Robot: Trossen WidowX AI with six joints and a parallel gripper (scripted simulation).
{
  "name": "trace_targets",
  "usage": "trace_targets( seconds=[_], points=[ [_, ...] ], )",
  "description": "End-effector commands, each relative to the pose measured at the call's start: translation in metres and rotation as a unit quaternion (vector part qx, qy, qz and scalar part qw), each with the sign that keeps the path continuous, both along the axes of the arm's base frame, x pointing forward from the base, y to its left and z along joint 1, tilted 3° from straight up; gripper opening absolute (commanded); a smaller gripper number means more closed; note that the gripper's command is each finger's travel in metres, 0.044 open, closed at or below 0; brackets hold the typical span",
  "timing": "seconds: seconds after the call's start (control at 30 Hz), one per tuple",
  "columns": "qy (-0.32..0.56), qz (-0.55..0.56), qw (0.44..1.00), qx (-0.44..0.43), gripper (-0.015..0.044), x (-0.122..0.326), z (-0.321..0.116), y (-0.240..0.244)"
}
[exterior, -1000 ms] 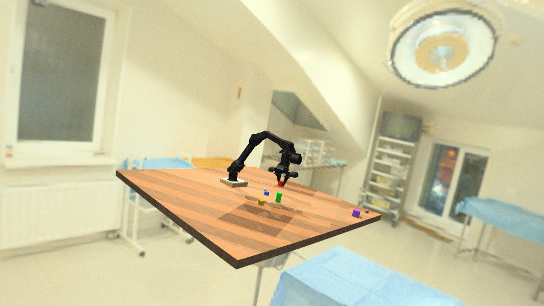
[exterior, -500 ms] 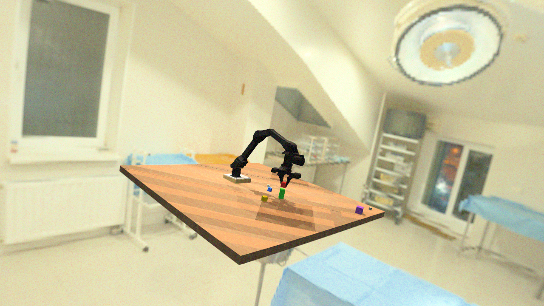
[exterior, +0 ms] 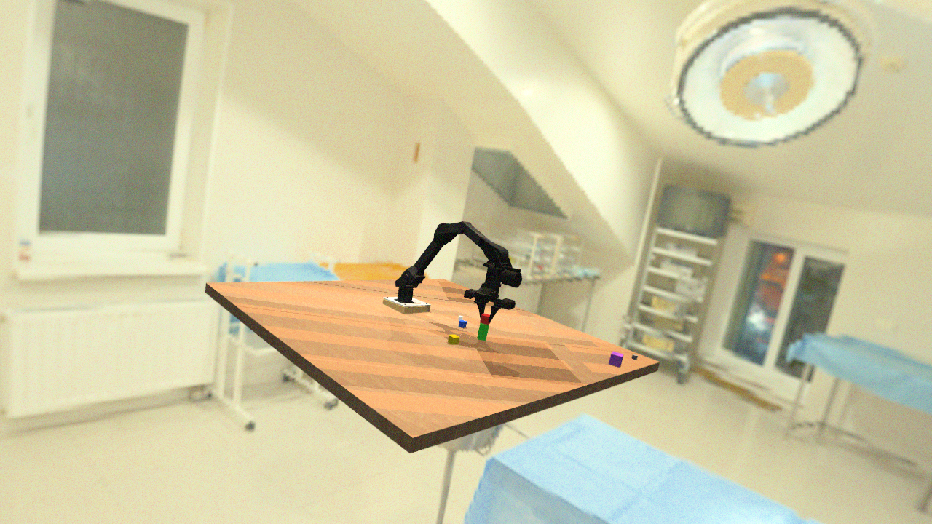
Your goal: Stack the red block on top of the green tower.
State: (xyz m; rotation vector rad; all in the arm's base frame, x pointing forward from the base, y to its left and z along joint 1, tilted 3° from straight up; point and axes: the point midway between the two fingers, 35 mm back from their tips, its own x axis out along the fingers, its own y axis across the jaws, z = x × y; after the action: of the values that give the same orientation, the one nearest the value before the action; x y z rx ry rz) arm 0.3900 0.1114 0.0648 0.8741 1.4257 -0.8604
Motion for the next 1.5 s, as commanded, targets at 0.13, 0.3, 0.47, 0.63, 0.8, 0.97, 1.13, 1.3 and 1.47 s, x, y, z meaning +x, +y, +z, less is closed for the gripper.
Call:
trace_targets(
  seconds=[0.13,0.3,0.47,0.63,0.8,0.97,1.13,1.3,1.47],
  points=[
    [0.001,-0.002,1.000,0.000,0.0000,-0.0001,-0.0014,0.0002],
    [0.001,-0.002,1.000,0.000,0.0000,-0.0001,-0.0021,0.0003],
    [0.001,-0.002,1.000,0.000,0.0000,-0.0001,-0.0027,0.0003],
    [0.001,-0.002,1.000,0.000,0.0000,-0.0001,-0.0029,0.0003],
    [0.001,-0.002,1.000,0.000,0.0000,-0.0001,-0.0022,0.0003],
    [0.000,0.000,1.000,0.000,0.0079,0.0001,-0.0015,0.0001],
    [0.000,0.000,1.000,0.000,0.0210,0.0001,-0.0015,0.0001],
    [0.000,0.000,1.000,0.000,0.0341,0.0001,-0.0015,0.0001],
    [0.000,0.000,1.000,0.000,0.0440,0.0001,-0.0015,0.0001]
  ],
)
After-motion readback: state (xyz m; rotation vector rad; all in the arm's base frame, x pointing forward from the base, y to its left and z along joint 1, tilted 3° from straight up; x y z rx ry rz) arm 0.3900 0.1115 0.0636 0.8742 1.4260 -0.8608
